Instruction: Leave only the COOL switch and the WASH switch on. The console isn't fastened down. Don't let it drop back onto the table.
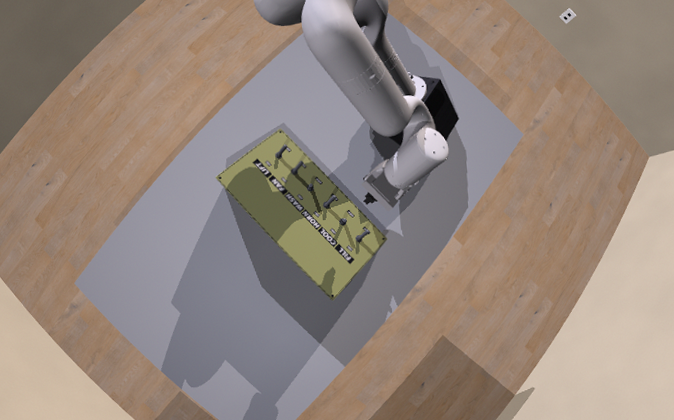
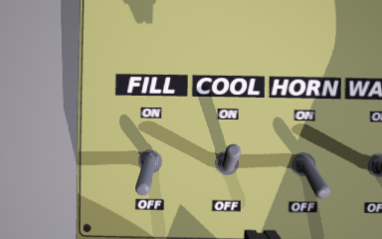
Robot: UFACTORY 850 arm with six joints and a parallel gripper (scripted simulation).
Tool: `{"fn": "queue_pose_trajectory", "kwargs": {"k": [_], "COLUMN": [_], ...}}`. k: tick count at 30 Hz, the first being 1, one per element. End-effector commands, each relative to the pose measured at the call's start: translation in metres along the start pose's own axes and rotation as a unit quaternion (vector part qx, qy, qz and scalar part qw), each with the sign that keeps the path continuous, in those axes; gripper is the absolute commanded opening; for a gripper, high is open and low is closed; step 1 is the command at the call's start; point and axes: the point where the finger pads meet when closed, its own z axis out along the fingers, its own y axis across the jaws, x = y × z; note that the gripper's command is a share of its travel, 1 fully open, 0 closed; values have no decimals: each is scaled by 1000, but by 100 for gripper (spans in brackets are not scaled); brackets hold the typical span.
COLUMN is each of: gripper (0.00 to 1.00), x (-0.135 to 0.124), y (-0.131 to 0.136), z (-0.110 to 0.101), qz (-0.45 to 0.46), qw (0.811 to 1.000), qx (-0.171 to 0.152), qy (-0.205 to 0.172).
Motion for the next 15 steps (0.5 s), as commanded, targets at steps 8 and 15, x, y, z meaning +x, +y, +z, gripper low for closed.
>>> {"fn": "queue_pose_trajectory", "kwargs": {"k": [8, 15], "gripper": [100, 100], "x": [1, 1], "y": [0, 0], "z": [-5, -5], "qz": [0, 0], "qw": [1000, 1000], "qx": [0, 0], "qy": [0, 0]}}
